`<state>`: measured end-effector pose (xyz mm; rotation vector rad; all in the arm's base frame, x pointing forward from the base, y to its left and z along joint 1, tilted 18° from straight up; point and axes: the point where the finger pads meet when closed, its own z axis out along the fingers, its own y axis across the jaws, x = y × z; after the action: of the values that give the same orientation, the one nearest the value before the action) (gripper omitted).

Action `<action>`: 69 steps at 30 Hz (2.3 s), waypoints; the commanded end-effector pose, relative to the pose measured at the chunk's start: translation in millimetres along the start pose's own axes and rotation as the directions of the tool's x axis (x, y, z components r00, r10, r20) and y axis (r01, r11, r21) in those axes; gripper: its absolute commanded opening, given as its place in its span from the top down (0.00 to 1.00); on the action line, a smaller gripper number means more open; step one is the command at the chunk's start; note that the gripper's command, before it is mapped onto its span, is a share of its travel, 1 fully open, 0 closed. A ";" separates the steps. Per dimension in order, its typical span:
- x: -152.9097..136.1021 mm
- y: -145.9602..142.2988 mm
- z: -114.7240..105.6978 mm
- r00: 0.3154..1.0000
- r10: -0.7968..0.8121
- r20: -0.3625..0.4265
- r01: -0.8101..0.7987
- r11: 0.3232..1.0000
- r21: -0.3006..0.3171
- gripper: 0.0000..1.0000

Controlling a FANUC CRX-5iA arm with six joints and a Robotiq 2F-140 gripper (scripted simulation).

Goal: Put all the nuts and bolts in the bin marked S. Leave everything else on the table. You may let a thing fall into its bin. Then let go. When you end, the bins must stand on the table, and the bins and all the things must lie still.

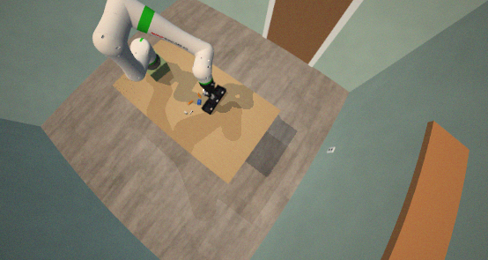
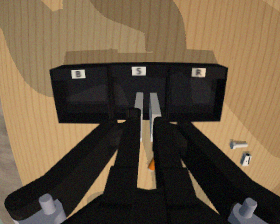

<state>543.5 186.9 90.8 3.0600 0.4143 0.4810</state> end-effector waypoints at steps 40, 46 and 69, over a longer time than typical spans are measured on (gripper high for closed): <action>0.3 -3.1 59.3 1.000 0.000 -0.001 0.000 1.000 -0.001 0.95; 0.3 -3.1 59.3 1.000 0.000 -0.001 0.000 1.000 -0.001 0.95; 0.3 -3.1 59.3 1.000 0.000 -0.001 0.000 1.000 -0.001 0.95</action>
<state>560.8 191.4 34.0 3.0591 0.4135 0.4815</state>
